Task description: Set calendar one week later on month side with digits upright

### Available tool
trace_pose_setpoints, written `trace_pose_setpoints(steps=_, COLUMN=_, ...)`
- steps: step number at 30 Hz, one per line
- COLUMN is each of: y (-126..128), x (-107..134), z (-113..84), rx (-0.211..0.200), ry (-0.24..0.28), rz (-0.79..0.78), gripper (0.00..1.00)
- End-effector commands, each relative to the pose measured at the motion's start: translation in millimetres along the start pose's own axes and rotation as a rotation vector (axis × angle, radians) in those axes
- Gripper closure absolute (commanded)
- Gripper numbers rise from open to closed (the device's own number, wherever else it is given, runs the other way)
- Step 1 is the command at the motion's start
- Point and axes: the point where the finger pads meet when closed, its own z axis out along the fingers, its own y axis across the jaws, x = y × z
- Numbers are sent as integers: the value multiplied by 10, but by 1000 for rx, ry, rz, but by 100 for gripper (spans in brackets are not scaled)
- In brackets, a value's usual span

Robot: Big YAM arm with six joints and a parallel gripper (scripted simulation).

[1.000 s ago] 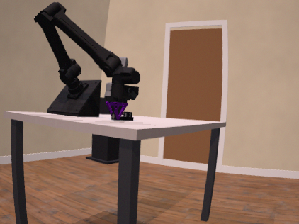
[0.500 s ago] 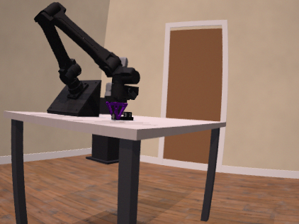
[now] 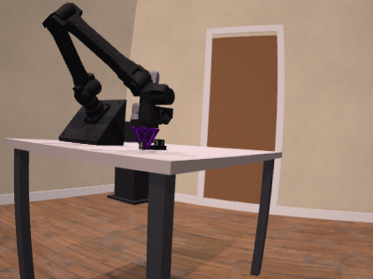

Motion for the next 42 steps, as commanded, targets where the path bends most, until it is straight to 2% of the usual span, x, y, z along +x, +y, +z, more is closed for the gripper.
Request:
trace_pose_setpoints(steps=1, y=-70, x=-118, z=-59, rx=27, ry=-12, rz=-27, gripper=75)
trace_pose_setpoints(steps=42, y=-167, x=-115, z=-85, rx=35, ry=-13, rz=-17, gripper=75)
